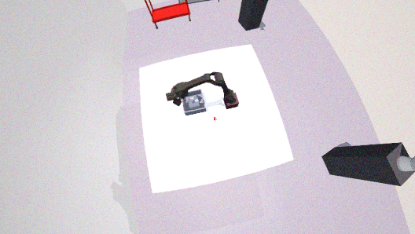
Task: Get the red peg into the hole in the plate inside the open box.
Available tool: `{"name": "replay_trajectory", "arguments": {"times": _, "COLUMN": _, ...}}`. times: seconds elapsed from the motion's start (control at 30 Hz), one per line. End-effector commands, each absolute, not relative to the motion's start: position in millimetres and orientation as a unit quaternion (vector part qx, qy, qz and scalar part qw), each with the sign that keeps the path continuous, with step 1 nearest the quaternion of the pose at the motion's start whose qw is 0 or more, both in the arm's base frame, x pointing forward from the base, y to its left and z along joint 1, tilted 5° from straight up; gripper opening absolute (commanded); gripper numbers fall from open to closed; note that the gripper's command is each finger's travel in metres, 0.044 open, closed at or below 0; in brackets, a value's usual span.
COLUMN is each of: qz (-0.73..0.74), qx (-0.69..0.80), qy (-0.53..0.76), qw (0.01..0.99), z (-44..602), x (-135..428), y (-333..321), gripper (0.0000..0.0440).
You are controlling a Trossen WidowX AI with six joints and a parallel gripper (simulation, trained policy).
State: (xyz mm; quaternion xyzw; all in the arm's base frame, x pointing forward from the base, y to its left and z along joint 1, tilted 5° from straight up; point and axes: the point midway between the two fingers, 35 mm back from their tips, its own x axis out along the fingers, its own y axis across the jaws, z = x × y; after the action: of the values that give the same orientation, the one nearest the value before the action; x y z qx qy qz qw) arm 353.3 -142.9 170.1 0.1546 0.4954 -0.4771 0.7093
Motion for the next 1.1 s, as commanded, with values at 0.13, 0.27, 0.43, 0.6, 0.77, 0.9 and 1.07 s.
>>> {"name": "replay_trajectory", "arguments": {"times": 0.13, "qz": -0.425, "qx": 0.156, "qy": 0.56, "qw": 0.693, "z": 159, "x": 334, "y": -64, "gripper": 0.044}}
{"name": "replay_trajectory", "arguments": {"times": 0.27, "qz": -0.409, "qx": 0.157, "qy": 0.59, "qw": 0.679, "z": 155, "x": 317, "y": -29, "gripper": 0.044}}
{"name": "replay_trajectory", "arguments": {"times": 0.43, "qz": -0.399, "qx": 0.156, "qy": 0.622, "qw": 0.656, "z": 150, "x": 293, "y": 8, "gripper": 0.044}}
{"name": "replay_trajectory", "arguments": {"times": 0.6, "qz": -0.399, "qx": 0.153, "qy": 0.647, "qw": 0.631, "z": 145, "x": 267, "y": 37, "gripper": 0.044}}
{"name": "replay_trajectory", "arguments": {"times": 0.77, "qz": -0.404, "qx": 0.145, "qy": 0.666, "qw": 0.61, "z": 139, "x": 244, "y": 59, "gripper": 0.044}}
{"name": "replay_trajectory", "arguments": {"times": 0.9, "qz": -0.407, "qx": 0.14, "qy": 0.675, "qw": 0.6, "z": 133, "x": 231, "y": 71, "gripper": 0.044}}
{"name": "replay_trajectory", "arguments": {"times": 1.07, "qz": -0.41, "qx": 0.127, "qy": 0.683, "qw": 0.591, "z": 125, "x": 218, "y": 79, "gripper": 0.044}}
